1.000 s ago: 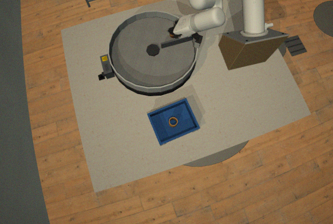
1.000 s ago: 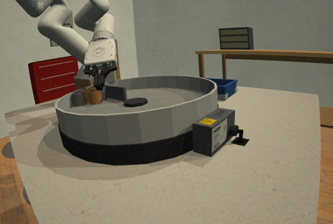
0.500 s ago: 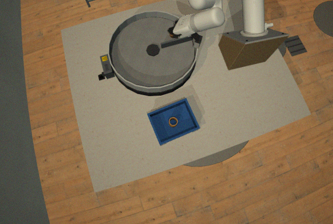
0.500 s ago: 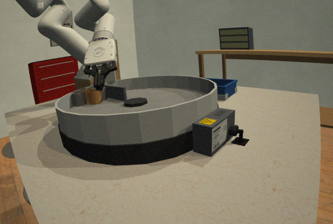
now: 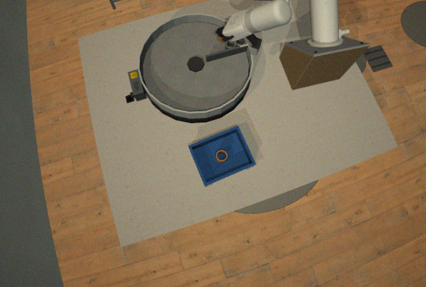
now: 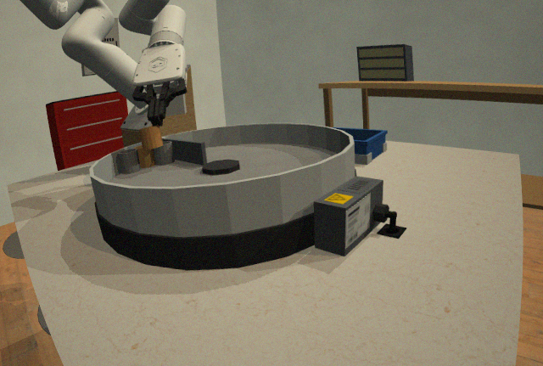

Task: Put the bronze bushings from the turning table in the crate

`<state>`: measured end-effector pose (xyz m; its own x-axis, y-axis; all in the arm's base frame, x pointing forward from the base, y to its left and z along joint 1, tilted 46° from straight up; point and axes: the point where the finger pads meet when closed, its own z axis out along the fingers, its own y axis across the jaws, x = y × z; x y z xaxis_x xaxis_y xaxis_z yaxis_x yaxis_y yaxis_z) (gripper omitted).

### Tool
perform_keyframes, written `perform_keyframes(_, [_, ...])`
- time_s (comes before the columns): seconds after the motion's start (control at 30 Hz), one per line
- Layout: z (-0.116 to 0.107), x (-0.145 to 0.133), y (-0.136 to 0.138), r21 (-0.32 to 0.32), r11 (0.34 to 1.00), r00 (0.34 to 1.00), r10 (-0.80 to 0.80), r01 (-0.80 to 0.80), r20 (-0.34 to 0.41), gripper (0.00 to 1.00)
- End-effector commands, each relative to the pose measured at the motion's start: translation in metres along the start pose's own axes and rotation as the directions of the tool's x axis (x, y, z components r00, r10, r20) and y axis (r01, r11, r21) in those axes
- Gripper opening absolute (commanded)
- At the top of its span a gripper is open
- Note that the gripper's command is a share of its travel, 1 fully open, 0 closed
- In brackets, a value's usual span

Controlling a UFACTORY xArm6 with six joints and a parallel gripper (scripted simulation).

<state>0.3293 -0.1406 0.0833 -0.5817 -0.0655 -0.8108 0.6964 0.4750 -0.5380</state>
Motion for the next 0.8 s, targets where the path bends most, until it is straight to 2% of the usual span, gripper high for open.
perform_keyframes(0.0, [-0.0126,-0.0110,-0.0001,0.001,1.000,1.000,0.001,-0.001,0.000,0.00])
perform_keyframes(0.77, [-0.0159,-0.0119,0.0023,0.001,1.000,1.000,0.001,-0.001,0.000,0.00])
